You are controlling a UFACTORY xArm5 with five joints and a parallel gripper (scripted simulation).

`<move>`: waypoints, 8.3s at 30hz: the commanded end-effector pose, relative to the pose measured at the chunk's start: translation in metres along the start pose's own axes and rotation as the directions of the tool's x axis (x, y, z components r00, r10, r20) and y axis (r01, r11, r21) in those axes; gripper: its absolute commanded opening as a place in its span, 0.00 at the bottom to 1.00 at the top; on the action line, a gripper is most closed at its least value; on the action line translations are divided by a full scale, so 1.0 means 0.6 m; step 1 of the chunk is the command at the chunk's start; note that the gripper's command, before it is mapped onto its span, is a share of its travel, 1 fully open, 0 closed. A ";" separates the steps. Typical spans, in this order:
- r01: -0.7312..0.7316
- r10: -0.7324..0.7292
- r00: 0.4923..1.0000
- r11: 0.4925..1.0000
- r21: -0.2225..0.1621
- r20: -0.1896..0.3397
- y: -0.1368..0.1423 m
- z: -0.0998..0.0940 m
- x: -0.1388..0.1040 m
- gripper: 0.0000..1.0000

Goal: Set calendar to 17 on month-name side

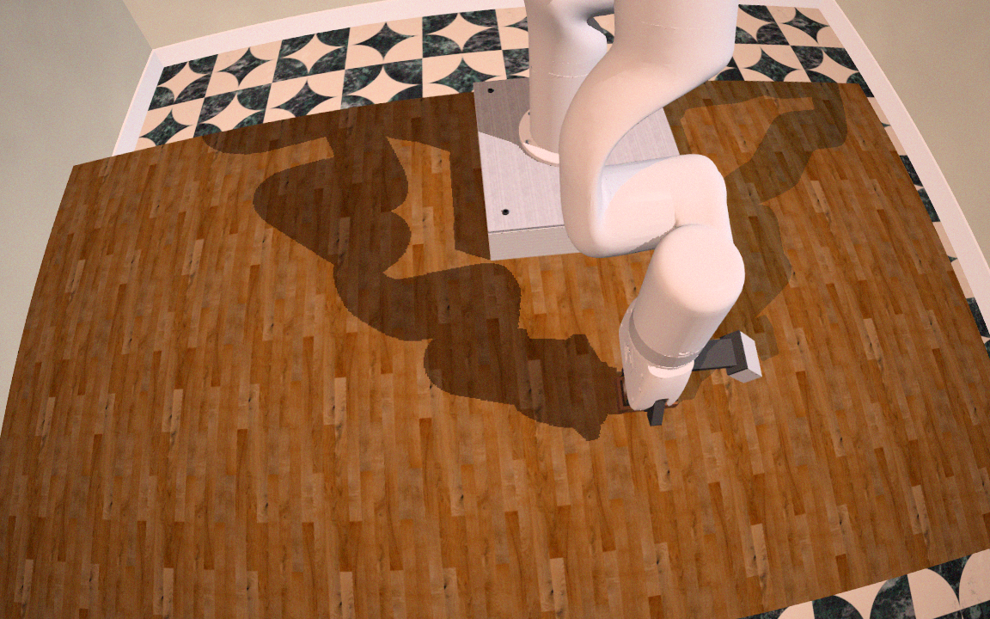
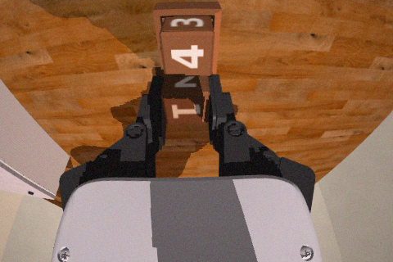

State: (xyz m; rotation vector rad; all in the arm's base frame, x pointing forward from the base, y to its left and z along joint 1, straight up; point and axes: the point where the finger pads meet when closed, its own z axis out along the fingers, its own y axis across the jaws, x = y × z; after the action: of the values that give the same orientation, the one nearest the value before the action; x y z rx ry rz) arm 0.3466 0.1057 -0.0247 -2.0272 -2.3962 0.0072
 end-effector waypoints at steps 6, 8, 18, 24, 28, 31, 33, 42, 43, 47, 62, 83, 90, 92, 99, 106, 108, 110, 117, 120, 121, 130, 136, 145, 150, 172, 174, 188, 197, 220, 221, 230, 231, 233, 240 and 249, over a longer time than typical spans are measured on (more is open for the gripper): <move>0.000 0.000 1.000 1.000 -0.004 -0.001 0.002 -0.101 0.001 0.27; 0.000 0.000 1.000 1.000 -0.004 -0.001 0.002 -0.121 0.001 0.27; 0.000 0.000 1.000 1.000 -0.004 -0.001 0.002 -0.147 0.001 0.27; 0.000 0.000 1.000 1.000 -0.004 -0.001 0.002 -0.147 0.001 0.27; -0.046 0.046 0.999 0.999 -0.004 -0.001 0.008 -0.147 0.000 0.27; -0.159 0.159 0.987 0.987 -0.004 -0.001 0.021 -0.148 -0.003 0.27; -0.213 0.213 0.977 0.977 -0.004 -0.001 0.028 -0.148 -0.004 0.27; -0.411 0.411 0.911 0.911 -0.004 -0.002 0.053 -0.148 -0.010 0.27; -0.441 0.441 0.897 0.897 -0.004 -0.003 0.057 -0.148 -0.011 0.27; -0.530 0.530 0.848 0.848 -0.003 -0.003 0.069 -0.147 -0.014 0.27; -0.800 0.800 0.600 0.600 -0.002 -0.004 0.113 -0.144 -0.027 0.27; -0.990 0.990 0.143 0.143 0.000 -0.005 0.169 -0.136 -0.048 0.27; -0.999 0.999 0.034 0.034 0.001 -0.005 0.182 -0.133 -0.053 0.27; -1.000 1.000 0.030 0.030 0.001 -0.005 0.182 -0.133 -0.054 0.27; -1.000 1.000 0.030 0.030 0.001 -0.005 0.182 -0.133 -0.054 0.27; -1.000 1.000 0.030 0.030 0.001 -0.005 0.182 -0.132 -0.054 0.27; -1.000 1.000 0.030 0.030 0.001 -0.005 0.182 -0.130 -0.054 0.27; -1.000 1.000 0.030 0.030 0.001 -0.005 0.182 -0.124 -0.054 0.27; -1.000 1.000 0.030 0.030 0.001 -0.005 0.182 -0.085 -0.054 0.27; -1.000 1.000 0.030 0.030 0.001 -0.005 0.182 -0.077 -0.054 0.27; -1.000 1.000 0.030 0.030 0.001 -0.005 0.182 -0.068 -0.054 0.27; -1.000 1.000 0.030 0.030 0.001 -0.005 0.183 0.001 -0.054 0.27; -1.000 1.000 0.030 0.030 0.001 -0.005 0.183 0.021 -0.054 0.27; -1.000 1.000 0.030 0.030 0.001 -0.005 0.183 0.026 -0.054 0.27; -1.000 1.000 0.030 0.030 0.001 -0.005 0.183 0.026 -0.054 0.27; -1.000 1.000 0.030 0.030 0.001 -0.005 0.183 0.026 -0.054 0.27; -1.000 1.000 0.030 0.030 0.001 -0.005 0.183 0.026 -0.054 0.27; -1.000 1.000 0.030 0.030 0.001 -0.005 0.183 0.026 -0.054 0.27; -1.000 1.000 0.030 0.030 0.001 -0.005 0.183 0.026 -0.054 0.27; -1.000 1.000 0.030 0.030 0.001 -0.005 0.183 0.026 -0.054 0.27; -1.000 1.000 0.030 0.030 0.001 -0.005 0.183 0.026 -0.054 0.27; -1.000 1.000 0.030 0.030 0.001 -0.005 0.183 0.026 -0.054 0.27; -1.000 1.000 0.030 0.030 0.001 -0.005 0.183 0.026 -0.054 0.27; -1.000 1.000 0.030 0.030 0.001 -0.005 0.183 0.026 -0.054 0.27; -1.000 1.000 0.030 0.030 0.001 -0.005 0.183 0.026 -0.054 0.27; -1.000 1.000 0.030 0.030 0.001 -0.005 0.183 0.026 -0.054 0.27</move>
State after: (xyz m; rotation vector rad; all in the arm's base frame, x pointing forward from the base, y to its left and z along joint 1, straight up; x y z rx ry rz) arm 0.4586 0.0913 -0.0423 -3.1268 -0.3085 0.0066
